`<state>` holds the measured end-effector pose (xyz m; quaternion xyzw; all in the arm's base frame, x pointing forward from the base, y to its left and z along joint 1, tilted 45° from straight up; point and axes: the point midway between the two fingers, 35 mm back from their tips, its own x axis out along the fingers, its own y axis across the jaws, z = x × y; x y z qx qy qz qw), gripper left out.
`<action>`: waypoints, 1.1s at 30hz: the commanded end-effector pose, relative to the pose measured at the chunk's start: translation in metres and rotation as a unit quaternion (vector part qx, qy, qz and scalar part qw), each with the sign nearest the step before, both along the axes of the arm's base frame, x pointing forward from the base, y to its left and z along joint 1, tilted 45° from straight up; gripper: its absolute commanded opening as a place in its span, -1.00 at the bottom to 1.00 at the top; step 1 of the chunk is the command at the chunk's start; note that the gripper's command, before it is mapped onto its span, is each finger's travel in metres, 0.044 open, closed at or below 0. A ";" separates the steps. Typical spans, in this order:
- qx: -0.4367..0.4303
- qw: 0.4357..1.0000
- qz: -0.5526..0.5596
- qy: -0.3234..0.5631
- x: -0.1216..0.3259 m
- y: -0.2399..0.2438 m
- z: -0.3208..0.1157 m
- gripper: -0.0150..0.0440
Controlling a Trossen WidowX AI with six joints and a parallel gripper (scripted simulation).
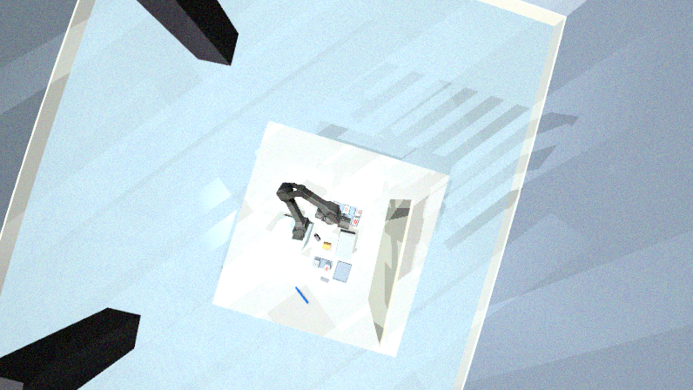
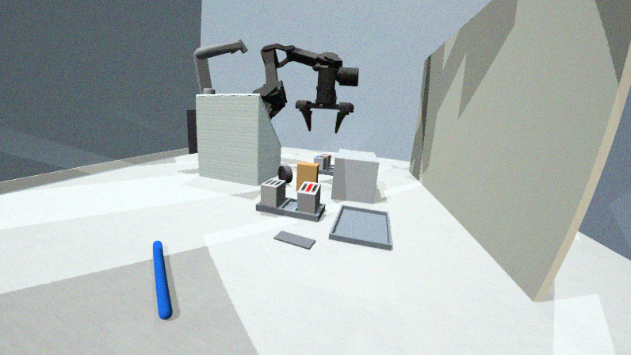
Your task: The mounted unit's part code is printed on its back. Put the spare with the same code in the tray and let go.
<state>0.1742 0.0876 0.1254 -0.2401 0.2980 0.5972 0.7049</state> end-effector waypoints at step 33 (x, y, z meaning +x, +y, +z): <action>-0.001 1.000 0.010 -0.009 0.012 0.051 -0.049 0.53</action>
